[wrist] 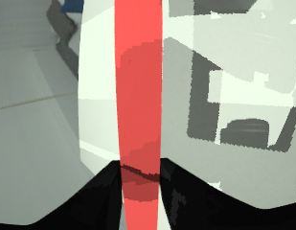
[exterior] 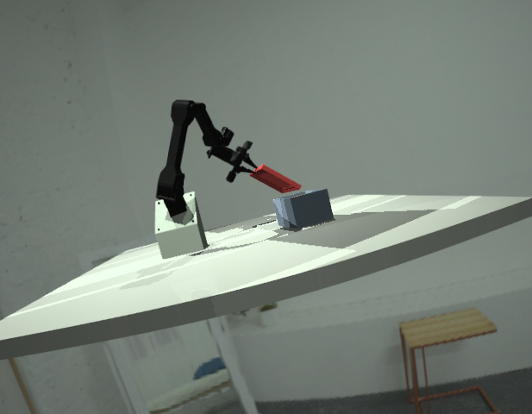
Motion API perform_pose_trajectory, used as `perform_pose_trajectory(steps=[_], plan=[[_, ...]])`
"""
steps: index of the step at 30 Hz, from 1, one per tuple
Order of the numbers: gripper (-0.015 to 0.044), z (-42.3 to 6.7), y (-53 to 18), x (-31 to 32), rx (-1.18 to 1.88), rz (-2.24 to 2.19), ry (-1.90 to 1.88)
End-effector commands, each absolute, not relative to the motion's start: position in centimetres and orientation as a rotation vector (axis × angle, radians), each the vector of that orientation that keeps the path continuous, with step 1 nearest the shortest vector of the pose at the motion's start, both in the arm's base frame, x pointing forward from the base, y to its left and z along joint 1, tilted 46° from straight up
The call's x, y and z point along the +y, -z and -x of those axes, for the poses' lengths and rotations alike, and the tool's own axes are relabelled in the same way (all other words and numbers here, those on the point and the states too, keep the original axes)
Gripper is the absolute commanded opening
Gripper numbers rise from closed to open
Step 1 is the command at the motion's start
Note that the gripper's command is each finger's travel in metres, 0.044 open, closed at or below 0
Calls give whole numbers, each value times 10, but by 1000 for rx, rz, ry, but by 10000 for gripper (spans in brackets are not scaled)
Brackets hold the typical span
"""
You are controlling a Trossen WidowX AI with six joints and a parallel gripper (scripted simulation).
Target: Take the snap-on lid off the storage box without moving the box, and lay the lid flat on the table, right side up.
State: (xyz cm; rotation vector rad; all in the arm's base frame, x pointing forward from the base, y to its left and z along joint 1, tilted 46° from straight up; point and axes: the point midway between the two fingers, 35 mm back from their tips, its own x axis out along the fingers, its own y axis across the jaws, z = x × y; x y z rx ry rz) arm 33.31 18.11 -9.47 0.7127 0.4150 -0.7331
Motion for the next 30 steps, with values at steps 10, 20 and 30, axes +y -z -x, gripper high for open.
perform_pose_trajectory(steps=[10, 20, 30], plan=[[0, -329, 110, 205, 405, -724, 722], [0, -325, 123, 220, 406, -726, 722], [0, -321, 136, 235, 407, -728, 722]])
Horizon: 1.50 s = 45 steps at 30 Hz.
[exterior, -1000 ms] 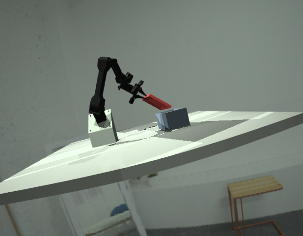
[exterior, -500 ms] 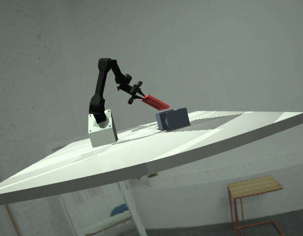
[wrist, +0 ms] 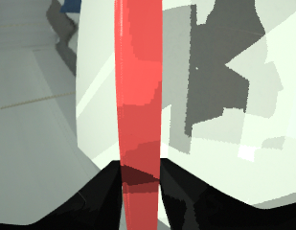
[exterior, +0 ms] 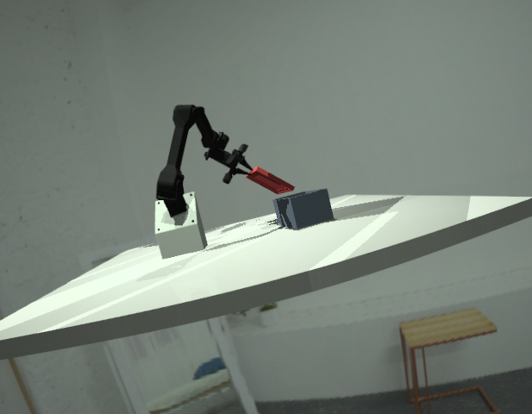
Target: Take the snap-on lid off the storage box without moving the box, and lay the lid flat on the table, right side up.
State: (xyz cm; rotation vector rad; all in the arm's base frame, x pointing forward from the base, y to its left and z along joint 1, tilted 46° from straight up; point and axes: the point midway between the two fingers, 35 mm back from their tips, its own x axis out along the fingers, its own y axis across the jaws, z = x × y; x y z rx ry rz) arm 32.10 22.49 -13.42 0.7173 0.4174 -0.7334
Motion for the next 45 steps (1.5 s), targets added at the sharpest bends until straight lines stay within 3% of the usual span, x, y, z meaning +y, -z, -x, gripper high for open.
perform_pose_trajectory(steps=[1, 45], plan=[[0, -321, 137, 236, 407, -728, 721], [0, -314, 164, 212, 406, -727, 721]])
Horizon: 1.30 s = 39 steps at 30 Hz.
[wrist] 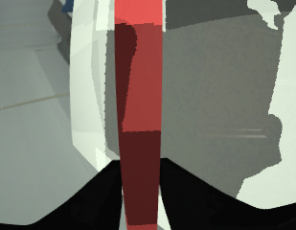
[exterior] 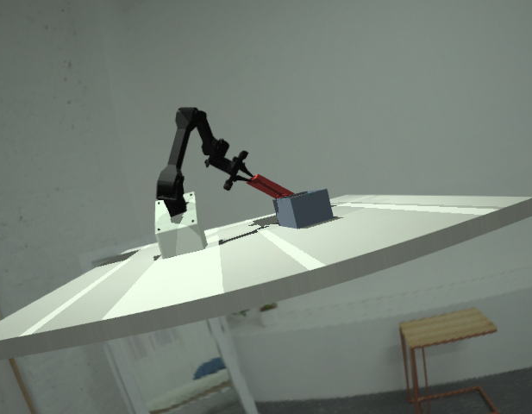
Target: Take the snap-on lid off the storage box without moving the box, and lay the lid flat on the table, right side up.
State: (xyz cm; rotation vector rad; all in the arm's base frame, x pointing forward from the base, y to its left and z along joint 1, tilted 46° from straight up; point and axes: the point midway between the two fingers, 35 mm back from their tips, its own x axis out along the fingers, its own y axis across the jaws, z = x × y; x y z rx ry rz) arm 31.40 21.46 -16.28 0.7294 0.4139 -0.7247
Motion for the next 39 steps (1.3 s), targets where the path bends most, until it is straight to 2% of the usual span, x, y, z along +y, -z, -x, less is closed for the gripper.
perform_pose_trajectory(steps=[1, 39], plan=[[0, -314, 164, 212, 406, -727, 721], [0, -311, 186, 190, 405, -727, 721]])
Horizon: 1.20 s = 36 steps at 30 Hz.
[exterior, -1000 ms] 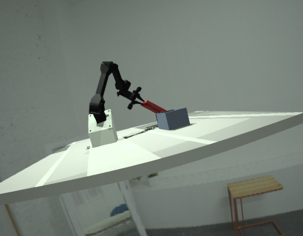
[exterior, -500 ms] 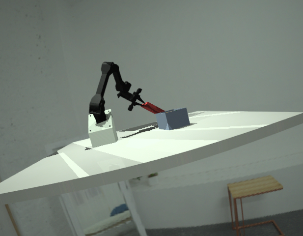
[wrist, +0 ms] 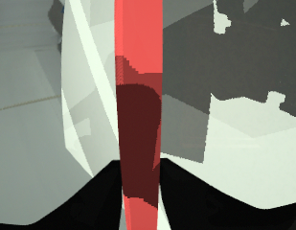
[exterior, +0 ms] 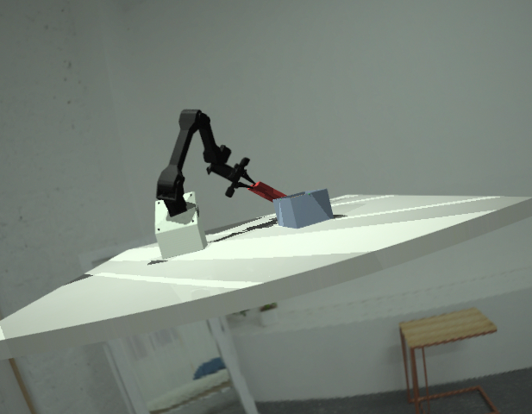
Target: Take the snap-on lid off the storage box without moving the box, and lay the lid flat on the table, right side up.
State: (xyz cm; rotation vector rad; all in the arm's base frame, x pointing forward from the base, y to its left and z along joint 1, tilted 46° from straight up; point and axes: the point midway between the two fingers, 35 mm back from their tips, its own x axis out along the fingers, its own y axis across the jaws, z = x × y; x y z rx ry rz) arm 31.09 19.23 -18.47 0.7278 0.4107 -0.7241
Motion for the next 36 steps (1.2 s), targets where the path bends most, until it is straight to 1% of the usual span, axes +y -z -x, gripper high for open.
perform_pose_trajectory(steps=[1, 36], plan=[[0, -311, 186, 190, 405, -727, 721], [0, -308, 206, 170, 404, -726, 721]])
